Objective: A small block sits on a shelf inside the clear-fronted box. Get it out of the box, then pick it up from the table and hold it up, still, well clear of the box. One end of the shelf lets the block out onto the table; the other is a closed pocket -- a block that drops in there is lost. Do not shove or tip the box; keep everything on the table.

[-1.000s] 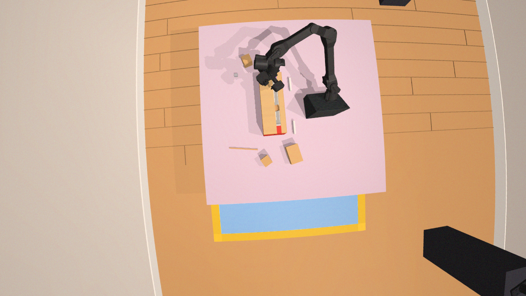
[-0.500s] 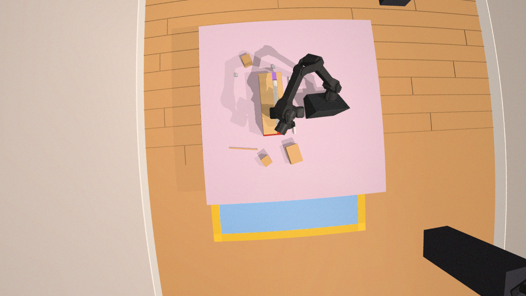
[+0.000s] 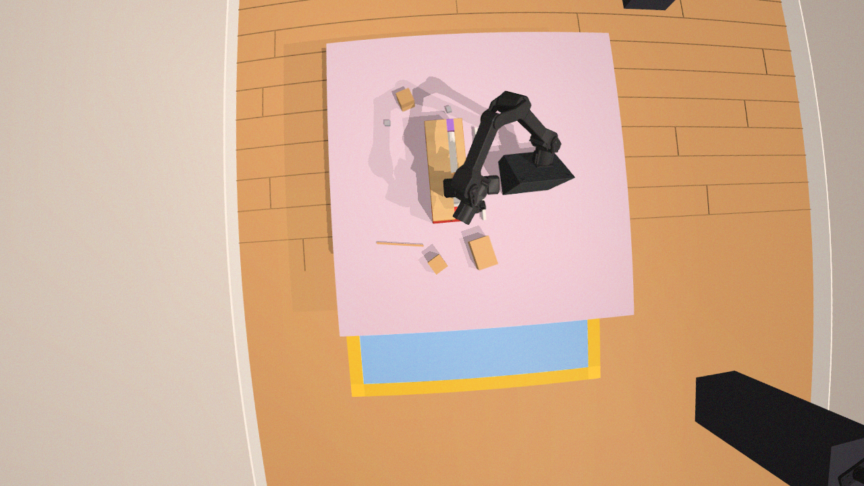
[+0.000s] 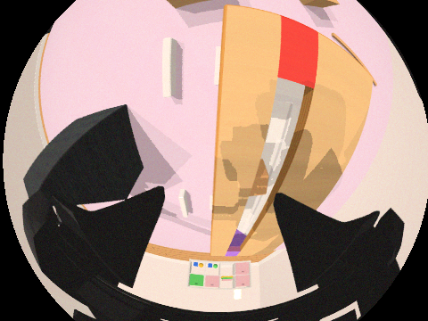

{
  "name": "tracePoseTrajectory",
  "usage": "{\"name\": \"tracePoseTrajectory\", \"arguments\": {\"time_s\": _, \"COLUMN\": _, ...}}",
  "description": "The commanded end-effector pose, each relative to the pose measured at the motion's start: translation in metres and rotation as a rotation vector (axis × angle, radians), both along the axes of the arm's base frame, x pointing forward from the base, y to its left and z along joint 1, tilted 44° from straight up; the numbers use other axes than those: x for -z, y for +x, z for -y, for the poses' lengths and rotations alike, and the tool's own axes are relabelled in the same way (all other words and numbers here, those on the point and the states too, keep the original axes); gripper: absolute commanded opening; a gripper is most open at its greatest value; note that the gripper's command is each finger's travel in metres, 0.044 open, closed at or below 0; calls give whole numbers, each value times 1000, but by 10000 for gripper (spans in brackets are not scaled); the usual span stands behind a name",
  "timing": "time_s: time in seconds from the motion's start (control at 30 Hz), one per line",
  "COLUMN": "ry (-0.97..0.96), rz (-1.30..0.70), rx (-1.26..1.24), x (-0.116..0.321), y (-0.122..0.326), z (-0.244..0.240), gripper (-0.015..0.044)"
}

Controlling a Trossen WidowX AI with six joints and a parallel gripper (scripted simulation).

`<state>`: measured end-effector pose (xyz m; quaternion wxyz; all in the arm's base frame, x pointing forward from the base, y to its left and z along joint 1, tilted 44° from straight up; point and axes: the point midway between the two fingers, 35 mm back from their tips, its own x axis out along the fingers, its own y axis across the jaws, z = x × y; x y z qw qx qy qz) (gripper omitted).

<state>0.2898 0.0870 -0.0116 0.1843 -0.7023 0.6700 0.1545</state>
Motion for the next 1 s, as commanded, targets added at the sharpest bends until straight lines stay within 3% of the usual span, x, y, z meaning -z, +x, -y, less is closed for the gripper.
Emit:
{"name": "tracePoseTrajectory", "arguments": {"time_s": 0.0, "ry": -6, "rz": -5, "rx": -4, "x": 6, "y": 0, "z": 6, "gripper": 400}}
{"name": "tracePoseTrajectory", "arguments": {"time_s": 0.97, "ry": -9, "rz": -5, "rx": -4, "x": 38, "y": -1, "z": 41, "gripper": 400}}
